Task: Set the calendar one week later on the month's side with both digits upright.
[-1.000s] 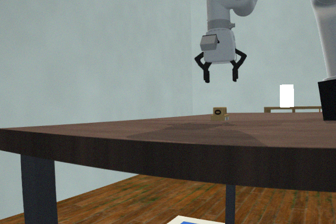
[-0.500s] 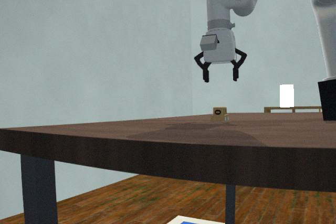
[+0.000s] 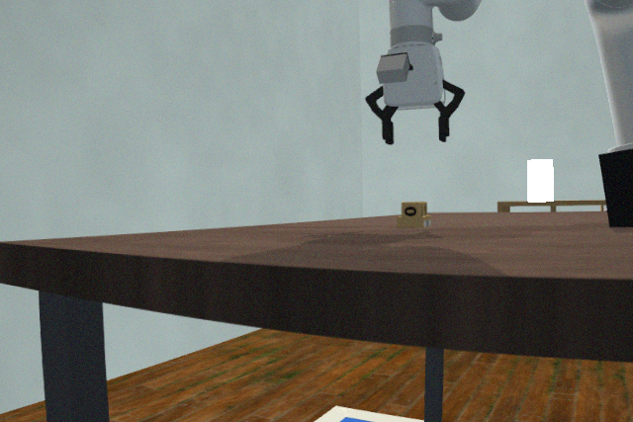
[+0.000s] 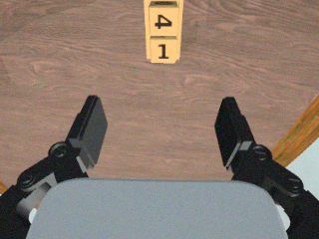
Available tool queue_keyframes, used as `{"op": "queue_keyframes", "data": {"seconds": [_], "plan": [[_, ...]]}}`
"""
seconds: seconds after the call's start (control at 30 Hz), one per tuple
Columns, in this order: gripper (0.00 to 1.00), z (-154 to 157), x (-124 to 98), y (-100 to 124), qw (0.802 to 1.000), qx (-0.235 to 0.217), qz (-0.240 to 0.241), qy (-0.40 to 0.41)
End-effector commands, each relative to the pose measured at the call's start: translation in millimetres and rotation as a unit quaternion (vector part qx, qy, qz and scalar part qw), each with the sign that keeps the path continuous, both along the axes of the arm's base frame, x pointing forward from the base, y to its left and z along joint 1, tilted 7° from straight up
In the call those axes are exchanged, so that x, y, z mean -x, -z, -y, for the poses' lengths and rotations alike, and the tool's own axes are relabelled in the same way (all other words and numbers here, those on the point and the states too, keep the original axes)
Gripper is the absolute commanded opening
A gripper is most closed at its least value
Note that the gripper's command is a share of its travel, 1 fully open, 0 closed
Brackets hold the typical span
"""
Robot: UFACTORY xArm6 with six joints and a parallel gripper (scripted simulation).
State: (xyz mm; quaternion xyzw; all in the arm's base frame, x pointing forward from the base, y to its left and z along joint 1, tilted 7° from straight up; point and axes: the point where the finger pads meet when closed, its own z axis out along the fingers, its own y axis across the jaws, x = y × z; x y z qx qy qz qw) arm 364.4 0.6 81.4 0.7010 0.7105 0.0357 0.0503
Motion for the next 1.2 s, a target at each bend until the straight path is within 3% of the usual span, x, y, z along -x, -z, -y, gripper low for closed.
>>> {"op": "queue_keyframes", "data": {"seconds": [0.0, 0.27, 1.17], "plan": [[1.0, 0, 1, -17, 1.0, 0.0, 0.002, 0.0], [1.0, -1, 4, -45, 1.0, 0.0, 0.002, 0.0], [1.0, -1, 5, -51, 1.0, 0.0, 0.002, 0.0]]}}
